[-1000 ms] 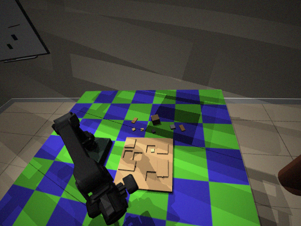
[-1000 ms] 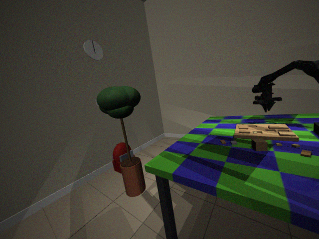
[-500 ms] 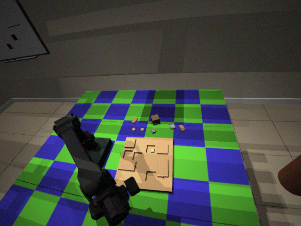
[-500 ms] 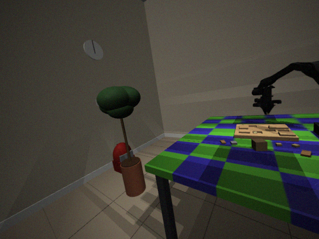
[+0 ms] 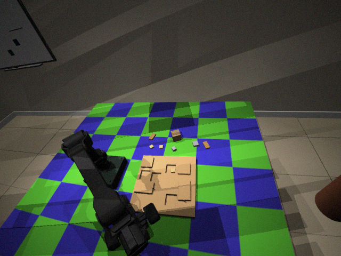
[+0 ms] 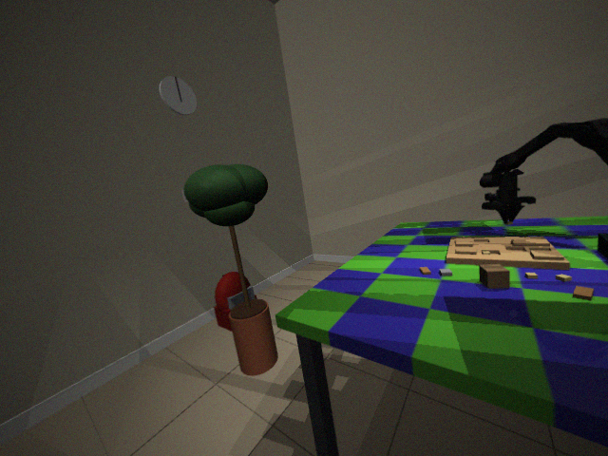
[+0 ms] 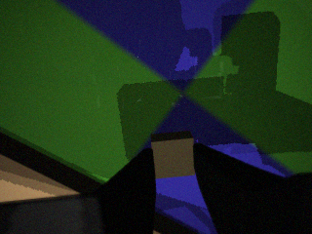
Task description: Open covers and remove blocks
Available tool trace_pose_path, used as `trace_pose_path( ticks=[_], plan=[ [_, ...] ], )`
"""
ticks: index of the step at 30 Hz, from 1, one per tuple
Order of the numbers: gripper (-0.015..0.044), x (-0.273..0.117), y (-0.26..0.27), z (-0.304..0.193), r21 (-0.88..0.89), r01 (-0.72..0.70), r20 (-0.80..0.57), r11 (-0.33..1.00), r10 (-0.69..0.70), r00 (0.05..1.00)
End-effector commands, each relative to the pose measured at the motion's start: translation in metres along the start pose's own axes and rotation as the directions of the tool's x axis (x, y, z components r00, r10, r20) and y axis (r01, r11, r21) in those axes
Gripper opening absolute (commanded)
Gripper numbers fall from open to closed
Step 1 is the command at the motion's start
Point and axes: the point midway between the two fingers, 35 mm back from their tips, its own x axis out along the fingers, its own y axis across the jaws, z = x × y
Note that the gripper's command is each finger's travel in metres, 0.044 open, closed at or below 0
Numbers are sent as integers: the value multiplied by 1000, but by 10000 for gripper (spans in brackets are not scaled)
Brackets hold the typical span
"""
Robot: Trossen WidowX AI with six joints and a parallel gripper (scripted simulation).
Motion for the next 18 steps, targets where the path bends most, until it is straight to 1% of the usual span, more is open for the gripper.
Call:
trace_pose_path(
  ticks=[1,18],
  plan=[
    [80,6,0,-1,-3,3,-1,1000,-3,1000],
    [80,33,-1,-2,-3,3,-1,1000,-3,1000]
  ],
)
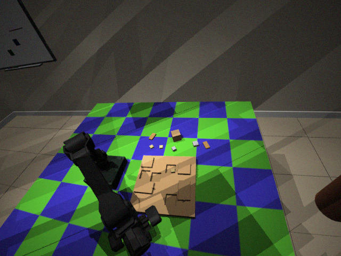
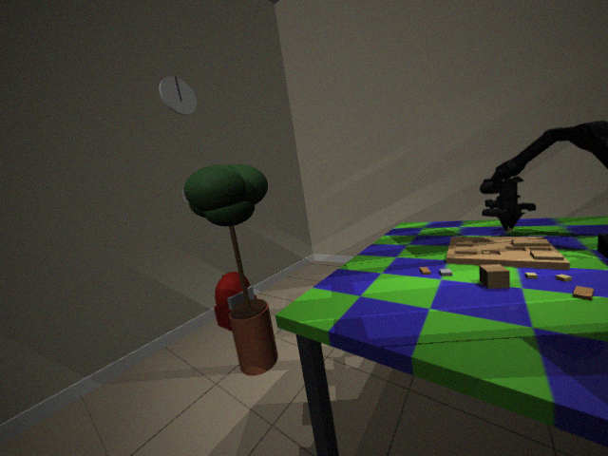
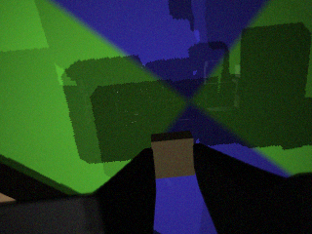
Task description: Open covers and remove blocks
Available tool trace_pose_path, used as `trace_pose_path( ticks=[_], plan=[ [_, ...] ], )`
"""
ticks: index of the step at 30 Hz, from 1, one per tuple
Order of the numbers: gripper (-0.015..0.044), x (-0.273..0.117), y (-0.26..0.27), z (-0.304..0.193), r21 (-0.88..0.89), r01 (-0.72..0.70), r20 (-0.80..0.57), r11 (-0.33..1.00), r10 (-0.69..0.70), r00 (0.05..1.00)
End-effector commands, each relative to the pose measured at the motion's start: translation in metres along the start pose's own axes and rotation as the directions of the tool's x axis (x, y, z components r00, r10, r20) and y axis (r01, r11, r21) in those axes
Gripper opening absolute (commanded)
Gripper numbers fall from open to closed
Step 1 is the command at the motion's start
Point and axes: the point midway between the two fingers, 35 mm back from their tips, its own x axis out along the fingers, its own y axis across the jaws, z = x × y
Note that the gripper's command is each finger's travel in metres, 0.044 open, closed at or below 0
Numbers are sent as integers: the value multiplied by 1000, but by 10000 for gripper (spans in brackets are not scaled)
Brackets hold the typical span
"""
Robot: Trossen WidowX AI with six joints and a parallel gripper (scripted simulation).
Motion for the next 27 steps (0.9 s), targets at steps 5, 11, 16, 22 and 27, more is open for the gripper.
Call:
trace_pose_path(
  ticks=[5,11,16,22,27],
  plan=[
    [80,12,-1,-2,-1,3,-1,1000,-3,1000],
    [80,22,-1,-3,-1,3,-1,1000,-3,1000],
    [80,30,-1,-4,-1,3,-1,1000,-3,1000],
    [185,29,-1,-4,-2,0,-1,1000,0,1000],
    [316,29,-1,-4,-2,0,-1,1000,0,1000]
  ],
)
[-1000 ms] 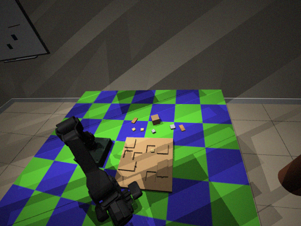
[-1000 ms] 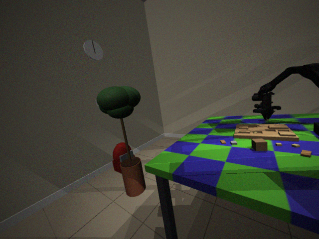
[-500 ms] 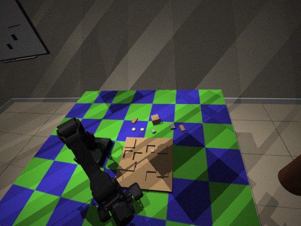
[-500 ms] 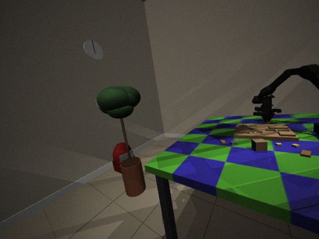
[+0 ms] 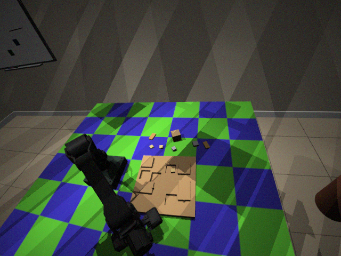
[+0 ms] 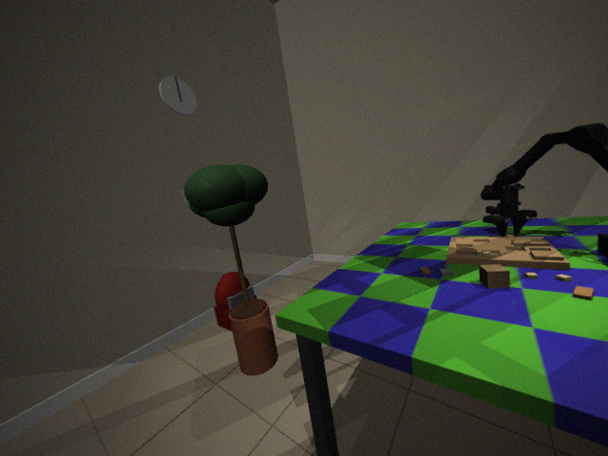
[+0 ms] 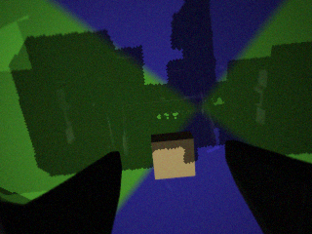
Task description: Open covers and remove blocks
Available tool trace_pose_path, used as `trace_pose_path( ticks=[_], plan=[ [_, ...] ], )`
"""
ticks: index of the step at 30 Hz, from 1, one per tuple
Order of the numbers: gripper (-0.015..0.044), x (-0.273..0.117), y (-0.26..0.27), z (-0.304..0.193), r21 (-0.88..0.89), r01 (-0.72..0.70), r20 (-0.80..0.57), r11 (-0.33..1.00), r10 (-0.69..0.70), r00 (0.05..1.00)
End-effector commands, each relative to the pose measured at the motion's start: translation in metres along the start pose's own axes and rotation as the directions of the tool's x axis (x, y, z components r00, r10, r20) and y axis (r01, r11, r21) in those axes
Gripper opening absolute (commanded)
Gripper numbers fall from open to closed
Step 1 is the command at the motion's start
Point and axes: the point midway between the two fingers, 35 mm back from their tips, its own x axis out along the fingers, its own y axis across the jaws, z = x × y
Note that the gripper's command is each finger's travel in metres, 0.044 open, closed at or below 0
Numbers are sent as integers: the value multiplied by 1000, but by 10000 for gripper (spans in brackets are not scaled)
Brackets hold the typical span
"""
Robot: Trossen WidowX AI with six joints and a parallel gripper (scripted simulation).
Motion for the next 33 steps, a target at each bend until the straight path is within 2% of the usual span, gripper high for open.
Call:
trace_pose_path(
  ticks=[1,5,31,33],
  plan=[
    [342,-1,0,0,0,0,1,1000,0,1000],
    [440,-3,0,1,0,0,1,1000,0,1000],
    [440,-77,0,0,1,3,1,1000,-3,1000],
    [387,-77,4,-1,-12,2,1,1000,-2,1000]
  ],
)
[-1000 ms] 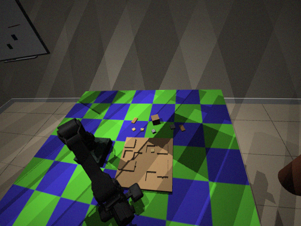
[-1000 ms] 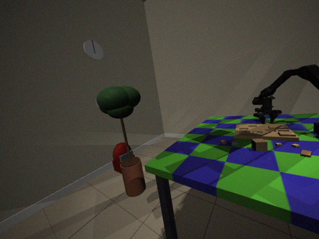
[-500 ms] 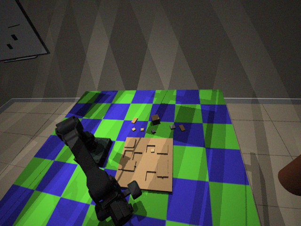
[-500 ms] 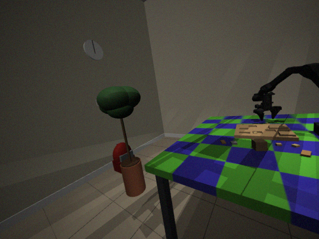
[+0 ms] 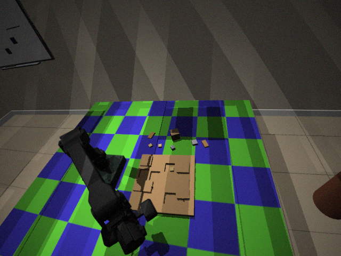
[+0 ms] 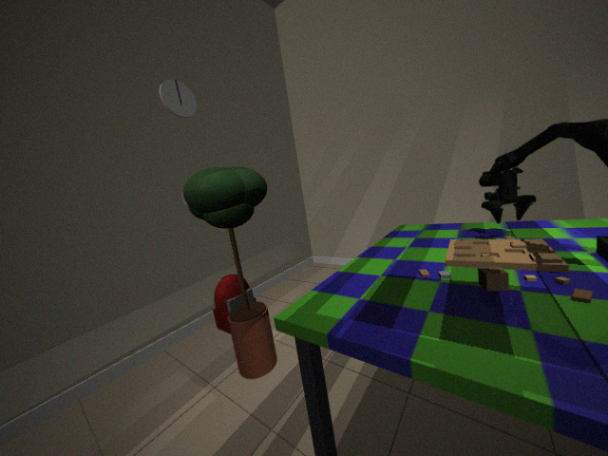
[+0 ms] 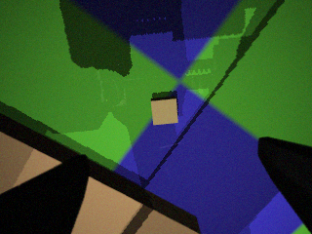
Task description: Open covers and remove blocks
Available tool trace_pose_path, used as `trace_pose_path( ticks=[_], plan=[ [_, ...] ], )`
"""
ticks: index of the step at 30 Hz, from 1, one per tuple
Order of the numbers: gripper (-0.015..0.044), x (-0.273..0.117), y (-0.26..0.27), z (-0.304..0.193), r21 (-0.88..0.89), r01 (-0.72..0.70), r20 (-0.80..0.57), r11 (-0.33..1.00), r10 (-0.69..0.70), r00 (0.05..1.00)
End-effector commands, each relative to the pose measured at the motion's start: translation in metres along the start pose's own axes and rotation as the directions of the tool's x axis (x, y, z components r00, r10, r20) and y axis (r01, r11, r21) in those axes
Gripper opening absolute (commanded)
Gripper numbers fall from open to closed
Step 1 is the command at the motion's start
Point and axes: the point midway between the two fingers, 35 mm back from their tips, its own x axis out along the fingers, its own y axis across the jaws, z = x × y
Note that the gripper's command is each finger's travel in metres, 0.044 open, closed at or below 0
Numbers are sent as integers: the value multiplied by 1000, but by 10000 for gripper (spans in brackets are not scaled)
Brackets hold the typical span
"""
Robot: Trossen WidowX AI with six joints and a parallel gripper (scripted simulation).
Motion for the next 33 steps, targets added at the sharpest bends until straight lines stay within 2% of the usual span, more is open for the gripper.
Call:
trace_pose_path(
  ticks=[1,15,33],
  plan=[
    [361,-4,8,0,-32,1,7,999,-1,1000],
    [0,-4,88,-25,-290,-5,11,957,9,1000],
    [0,-5,179,-81,-604,-16,8,797,26,1000]
  ],
)
